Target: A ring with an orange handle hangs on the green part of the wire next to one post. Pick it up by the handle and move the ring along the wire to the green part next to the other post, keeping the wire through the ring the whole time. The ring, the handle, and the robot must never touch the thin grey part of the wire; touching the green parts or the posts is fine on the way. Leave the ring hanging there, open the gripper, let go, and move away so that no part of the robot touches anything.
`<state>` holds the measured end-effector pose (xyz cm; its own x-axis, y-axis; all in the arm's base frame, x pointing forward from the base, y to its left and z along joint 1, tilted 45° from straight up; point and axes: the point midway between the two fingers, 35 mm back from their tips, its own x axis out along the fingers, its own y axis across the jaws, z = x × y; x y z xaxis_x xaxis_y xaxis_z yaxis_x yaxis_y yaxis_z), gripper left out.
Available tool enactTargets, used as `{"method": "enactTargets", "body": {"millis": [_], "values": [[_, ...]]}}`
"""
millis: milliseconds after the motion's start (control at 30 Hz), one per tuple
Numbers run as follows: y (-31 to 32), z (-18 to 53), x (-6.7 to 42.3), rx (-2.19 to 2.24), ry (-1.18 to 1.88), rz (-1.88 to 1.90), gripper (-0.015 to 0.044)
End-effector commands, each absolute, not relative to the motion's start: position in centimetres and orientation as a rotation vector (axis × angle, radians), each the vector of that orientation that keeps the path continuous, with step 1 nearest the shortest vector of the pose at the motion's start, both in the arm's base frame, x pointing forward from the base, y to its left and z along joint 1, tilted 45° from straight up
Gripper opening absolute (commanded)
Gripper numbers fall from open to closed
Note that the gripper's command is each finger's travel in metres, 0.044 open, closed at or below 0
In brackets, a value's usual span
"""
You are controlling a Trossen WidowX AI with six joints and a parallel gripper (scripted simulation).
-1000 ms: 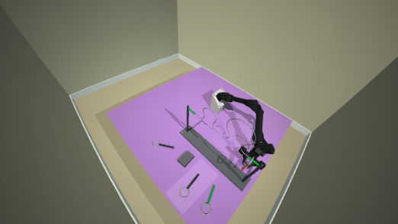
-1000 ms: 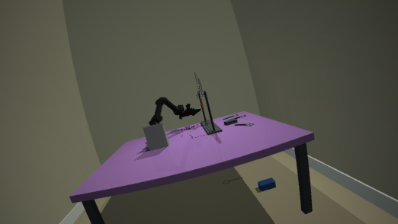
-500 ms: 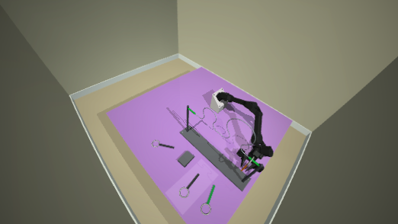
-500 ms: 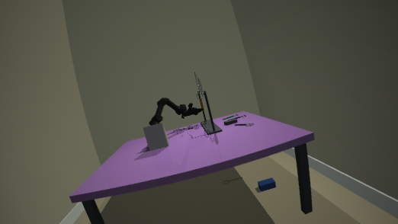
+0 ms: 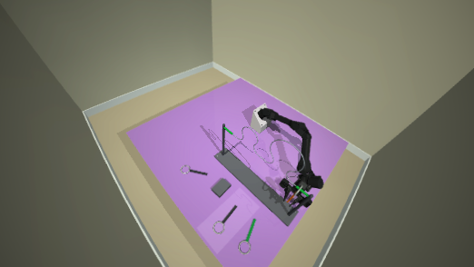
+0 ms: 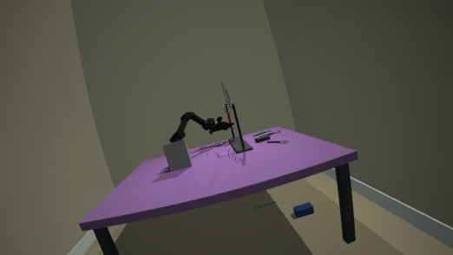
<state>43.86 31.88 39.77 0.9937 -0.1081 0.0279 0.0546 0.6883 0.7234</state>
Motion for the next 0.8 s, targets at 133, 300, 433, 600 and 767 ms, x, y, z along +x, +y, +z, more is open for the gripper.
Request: {"method": "enactTargets", "body": {"millis": [133, 300, 433, 600, 767], "values": [[31.69, 39.67, 45.07, 0.81, -0.069, -0.089, 0.016], [31.68, 39.67, 45.1, 0.81, -0.069, -0.089, 0.016], [31.68, 39.67, 45.1, 0.81, -0.069, -0.089, 0.016], [31.68, 39.67, 45.1, 0.81, -0.069, -0.089, 0.016], [31.68, 39.67, 45.1, 0.81, -0.069, -0.089, 0.016]]}}
